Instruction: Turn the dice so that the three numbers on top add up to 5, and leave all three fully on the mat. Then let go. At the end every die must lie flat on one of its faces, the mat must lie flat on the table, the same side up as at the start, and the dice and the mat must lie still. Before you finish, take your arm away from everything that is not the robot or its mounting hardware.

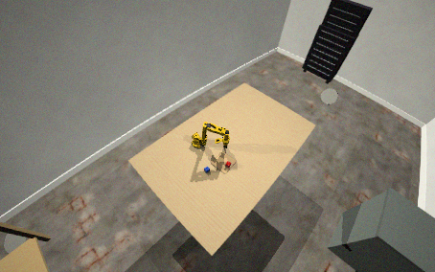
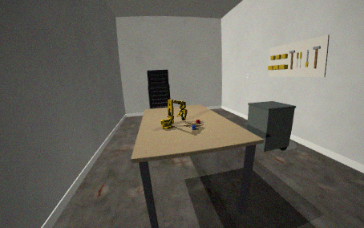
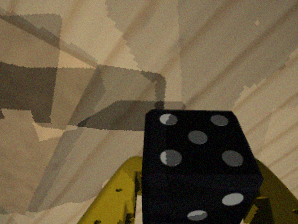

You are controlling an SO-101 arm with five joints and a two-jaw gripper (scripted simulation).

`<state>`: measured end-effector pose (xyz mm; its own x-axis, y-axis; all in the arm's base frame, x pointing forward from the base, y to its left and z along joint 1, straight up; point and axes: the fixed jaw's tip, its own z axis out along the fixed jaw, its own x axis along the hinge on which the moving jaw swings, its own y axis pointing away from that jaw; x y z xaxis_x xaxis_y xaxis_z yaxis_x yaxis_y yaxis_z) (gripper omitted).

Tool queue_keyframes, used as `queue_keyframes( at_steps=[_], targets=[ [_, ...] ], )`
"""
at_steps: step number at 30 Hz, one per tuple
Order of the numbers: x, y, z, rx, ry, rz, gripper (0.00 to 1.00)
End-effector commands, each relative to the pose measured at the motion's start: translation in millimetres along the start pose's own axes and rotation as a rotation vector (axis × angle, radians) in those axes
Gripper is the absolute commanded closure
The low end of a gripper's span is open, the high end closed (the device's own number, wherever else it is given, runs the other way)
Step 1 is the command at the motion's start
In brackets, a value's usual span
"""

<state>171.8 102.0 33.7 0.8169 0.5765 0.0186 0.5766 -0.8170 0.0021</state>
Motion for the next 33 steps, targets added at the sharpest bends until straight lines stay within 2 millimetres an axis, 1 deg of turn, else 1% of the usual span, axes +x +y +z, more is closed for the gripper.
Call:
queue_keyframes(
  at_steps=[1,33],
  targets=[
    [3.1,1.8,-2.4,0.000,0.026,0.003,1.00],
    [3.3,1.7,9.6,0.000,0.026,0.003,1.00]
  ],
)
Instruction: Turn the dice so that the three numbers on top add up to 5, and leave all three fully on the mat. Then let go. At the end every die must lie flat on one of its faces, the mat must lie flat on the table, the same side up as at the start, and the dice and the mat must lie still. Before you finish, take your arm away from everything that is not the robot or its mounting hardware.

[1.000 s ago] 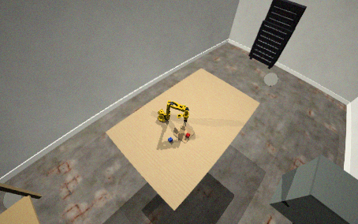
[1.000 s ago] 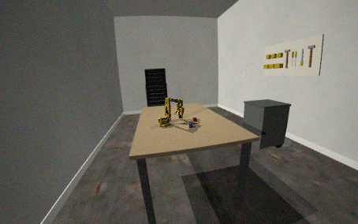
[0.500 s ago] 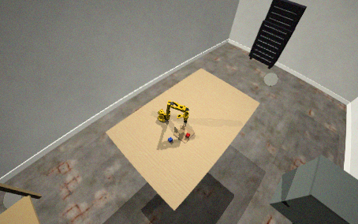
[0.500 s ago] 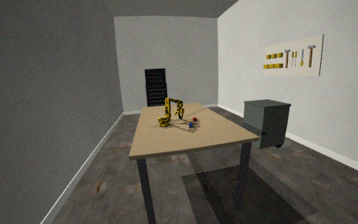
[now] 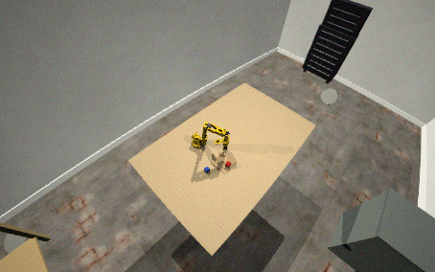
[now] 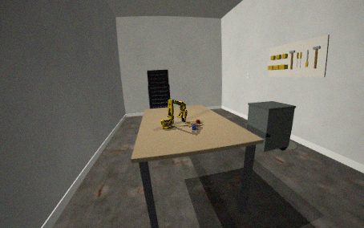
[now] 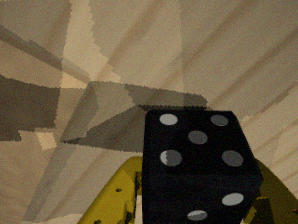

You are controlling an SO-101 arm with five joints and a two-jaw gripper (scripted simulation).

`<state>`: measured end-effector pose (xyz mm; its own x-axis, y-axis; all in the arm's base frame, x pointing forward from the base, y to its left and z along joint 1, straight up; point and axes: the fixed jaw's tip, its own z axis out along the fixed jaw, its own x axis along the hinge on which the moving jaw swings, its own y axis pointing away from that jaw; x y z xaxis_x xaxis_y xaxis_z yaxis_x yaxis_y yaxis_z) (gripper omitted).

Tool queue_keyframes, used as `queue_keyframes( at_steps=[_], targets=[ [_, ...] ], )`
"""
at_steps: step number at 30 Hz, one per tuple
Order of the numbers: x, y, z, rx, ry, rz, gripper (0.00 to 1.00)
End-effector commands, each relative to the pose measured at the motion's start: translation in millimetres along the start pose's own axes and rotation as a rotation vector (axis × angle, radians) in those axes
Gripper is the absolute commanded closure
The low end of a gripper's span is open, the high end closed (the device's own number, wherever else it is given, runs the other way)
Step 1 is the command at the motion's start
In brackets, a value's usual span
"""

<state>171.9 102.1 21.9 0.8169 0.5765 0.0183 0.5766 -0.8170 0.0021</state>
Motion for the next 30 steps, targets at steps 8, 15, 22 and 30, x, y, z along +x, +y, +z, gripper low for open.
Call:
queue_keyframes(
  at_steps=[8,15,22,30],
  targets=[
    [3.4,1.8,-1.7,0.000,0.026,0.003,1.00],
    [3.4,1.8,0.3,0.000,0.026,0.003,1.00],
    [3.4,1.7,0.7,0.000,0.026,0.003,1.00],
    [3.4,1.7,0.7,0.000,0.026,0.003,0.88]
  ],
)
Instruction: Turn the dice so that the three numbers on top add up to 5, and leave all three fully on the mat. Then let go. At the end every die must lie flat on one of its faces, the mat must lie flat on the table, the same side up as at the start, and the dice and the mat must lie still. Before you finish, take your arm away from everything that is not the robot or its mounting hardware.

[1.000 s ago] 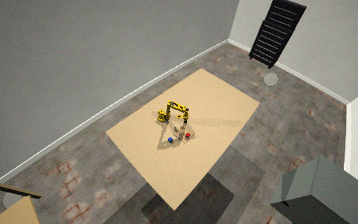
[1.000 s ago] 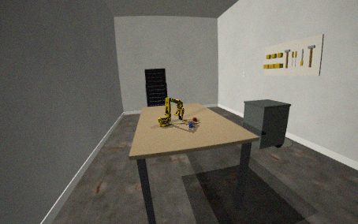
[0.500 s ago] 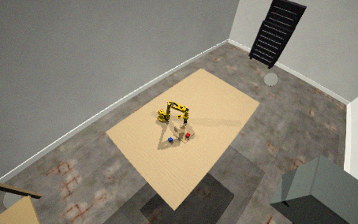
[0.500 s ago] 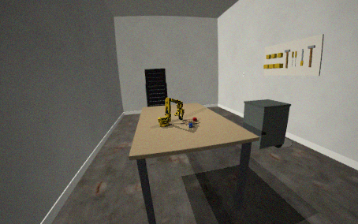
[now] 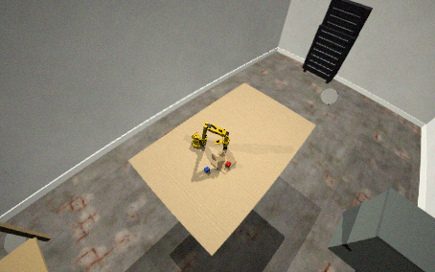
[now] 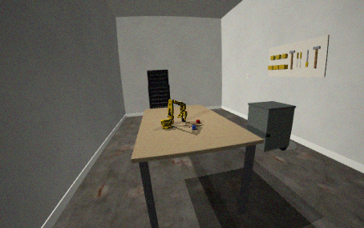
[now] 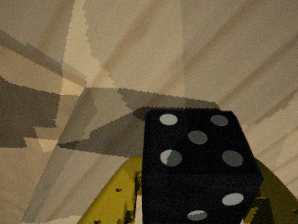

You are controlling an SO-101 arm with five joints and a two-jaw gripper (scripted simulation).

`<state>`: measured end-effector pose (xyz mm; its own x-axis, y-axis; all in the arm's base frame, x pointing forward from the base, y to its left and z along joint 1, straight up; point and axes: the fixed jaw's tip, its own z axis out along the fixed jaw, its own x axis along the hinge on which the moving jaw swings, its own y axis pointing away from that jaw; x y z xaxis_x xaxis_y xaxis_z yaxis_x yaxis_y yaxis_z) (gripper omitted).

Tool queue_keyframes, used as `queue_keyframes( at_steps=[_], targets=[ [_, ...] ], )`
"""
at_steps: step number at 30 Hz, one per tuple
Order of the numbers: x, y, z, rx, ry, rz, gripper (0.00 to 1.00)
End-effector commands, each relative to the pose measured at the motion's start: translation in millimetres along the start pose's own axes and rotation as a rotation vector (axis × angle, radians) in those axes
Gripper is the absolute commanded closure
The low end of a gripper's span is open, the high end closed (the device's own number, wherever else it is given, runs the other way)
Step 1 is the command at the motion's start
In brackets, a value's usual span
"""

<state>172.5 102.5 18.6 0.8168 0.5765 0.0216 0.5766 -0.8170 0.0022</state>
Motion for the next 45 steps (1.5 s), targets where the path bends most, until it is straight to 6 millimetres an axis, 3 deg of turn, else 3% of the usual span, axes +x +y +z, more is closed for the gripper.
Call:
queue_keyframes(
  at_steps=[1,15,34,45],
  targets=[
    [2.7,1.7,-2.7,0.000,0.023,0.003,0.86],
    [2.7,1.7,-2.7,0.000,0.023,0.003,0.81],
    [2.7,1.7,-2.7,0.000,0.023,0.003,0.65],
    [2.8,1.7,-3.2,0.000,0.023,0.003,0.64]
  ],
)
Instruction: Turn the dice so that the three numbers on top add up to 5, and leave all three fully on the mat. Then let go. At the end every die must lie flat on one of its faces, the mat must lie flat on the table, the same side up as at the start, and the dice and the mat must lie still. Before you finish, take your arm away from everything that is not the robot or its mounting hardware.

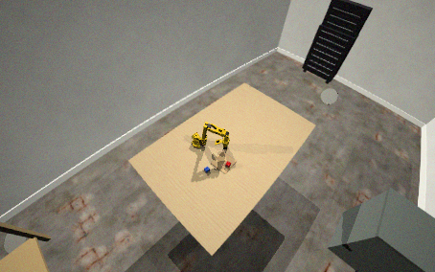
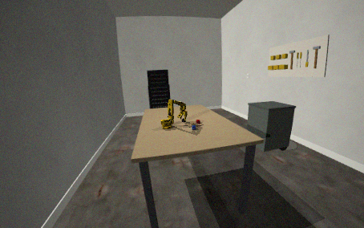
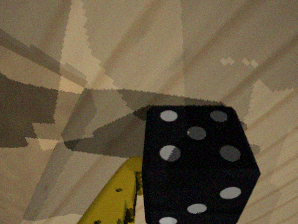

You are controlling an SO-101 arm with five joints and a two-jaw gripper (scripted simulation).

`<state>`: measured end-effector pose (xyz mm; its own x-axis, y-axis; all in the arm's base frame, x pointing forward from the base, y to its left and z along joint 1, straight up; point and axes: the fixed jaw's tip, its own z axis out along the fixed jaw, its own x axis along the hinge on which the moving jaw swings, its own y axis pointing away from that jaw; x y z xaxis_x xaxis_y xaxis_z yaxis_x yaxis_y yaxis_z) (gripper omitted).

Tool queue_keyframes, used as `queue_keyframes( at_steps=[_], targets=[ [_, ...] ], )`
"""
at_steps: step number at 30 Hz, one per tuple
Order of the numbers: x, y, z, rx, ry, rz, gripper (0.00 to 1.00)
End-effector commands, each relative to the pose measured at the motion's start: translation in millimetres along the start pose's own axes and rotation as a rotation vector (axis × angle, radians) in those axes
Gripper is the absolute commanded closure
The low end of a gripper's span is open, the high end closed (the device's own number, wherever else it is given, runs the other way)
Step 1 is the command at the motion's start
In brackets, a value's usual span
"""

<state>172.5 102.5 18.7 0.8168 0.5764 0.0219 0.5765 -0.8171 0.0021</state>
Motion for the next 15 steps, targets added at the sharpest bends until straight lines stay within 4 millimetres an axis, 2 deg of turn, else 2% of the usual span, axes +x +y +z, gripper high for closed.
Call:
queue_keyframes(
  at_steps=[1,15],
  targets=[
    [2.9,1.7,-3.7,0.000,0.022,0.002,0.64],
    [5.3,1.9,-36.2,0.000,0.022,0.002,0.64]
  ],
)
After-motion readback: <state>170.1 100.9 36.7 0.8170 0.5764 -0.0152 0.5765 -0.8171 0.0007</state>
